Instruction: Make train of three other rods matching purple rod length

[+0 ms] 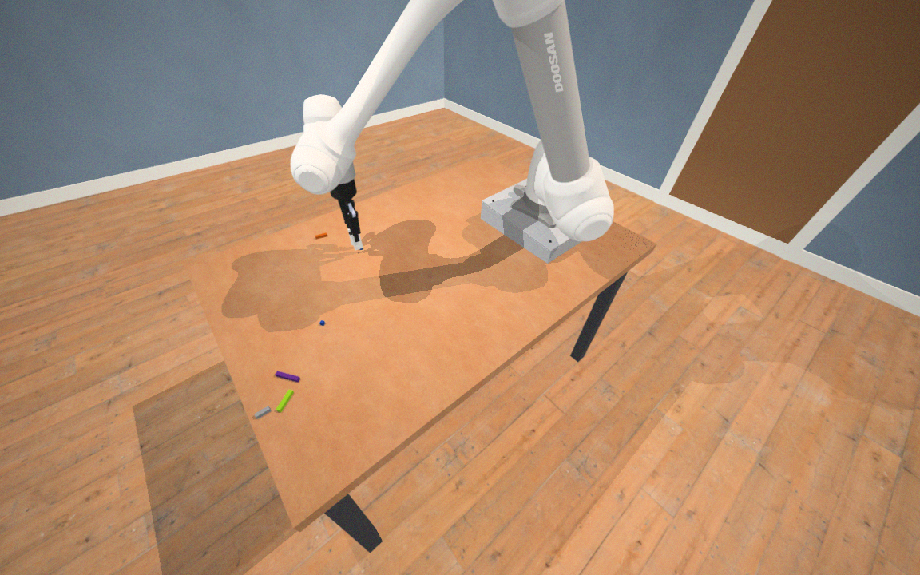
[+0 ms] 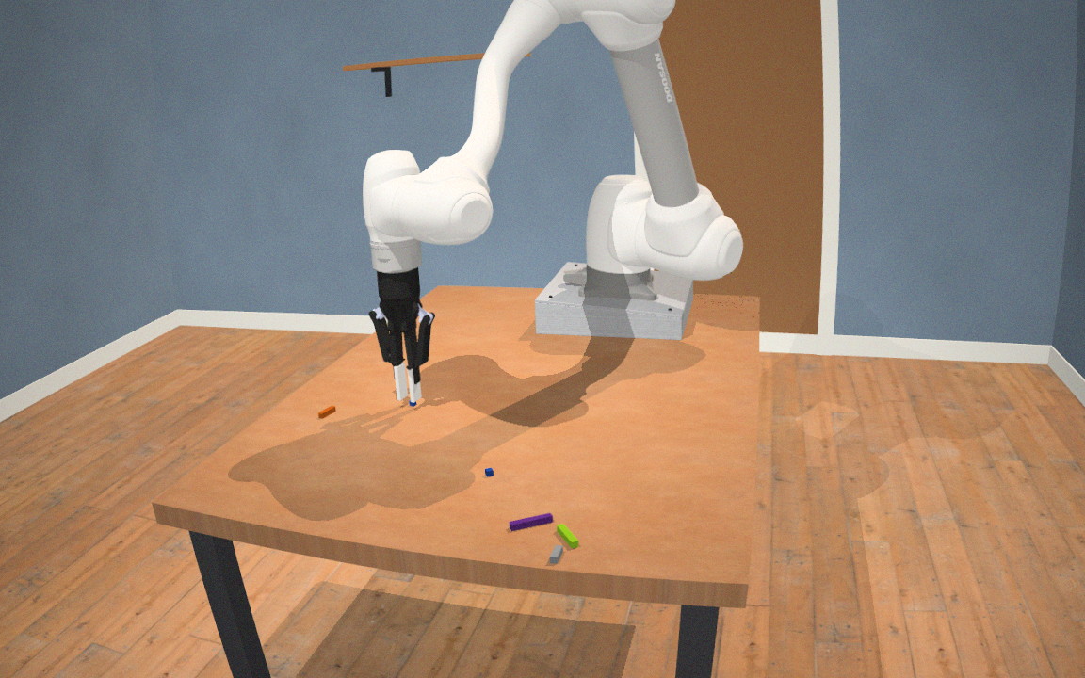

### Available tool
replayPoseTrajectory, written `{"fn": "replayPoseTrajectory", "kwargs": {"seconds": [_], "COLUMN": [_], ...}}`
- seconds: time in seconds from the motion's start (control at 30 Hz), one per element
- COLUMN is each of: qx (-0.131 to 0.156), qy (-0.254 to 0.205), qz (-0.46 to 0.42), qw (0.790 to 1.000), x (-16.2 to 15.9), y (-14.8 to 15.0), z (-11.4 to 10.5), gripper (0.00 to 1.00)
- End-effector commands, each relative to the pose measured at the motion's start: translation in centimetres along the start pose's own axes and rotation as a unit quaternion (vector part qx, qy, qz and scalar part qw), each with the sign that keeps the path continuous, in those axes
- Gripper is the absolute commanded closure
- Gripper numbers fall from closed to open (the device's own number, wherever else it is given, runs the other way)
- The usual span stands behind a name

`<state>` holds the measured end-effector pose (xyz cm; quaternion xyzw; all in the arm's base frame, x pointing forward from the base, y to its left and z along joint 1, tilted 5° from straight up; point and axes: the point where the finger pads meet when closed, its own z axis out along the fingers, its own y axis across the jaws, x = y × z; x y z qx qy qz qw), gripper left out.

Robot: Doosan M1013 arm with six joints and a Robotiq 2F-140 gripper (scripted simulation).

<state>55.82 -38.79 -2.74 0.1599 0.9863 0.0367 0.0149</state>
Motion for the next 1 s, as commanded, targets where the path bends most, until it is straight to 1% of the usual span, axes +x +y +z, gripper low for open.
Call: {"fn": "replayPoseTrajectory", "kwargs": {"seconds": [0.0,0.47,0.97], "qx": [0.0,0.0,0.0], "qy": [0.0,0.0,0.0], "qz": [0.0,0.0,0.0], "qw": [1.0,1.0,1.0], "x": [0.0,0.0,0.0], "y": [0.0,0.0,0.0], "z": [0.1,1.3,1.6], "gripper": [0.77,0.77,0.77]}}
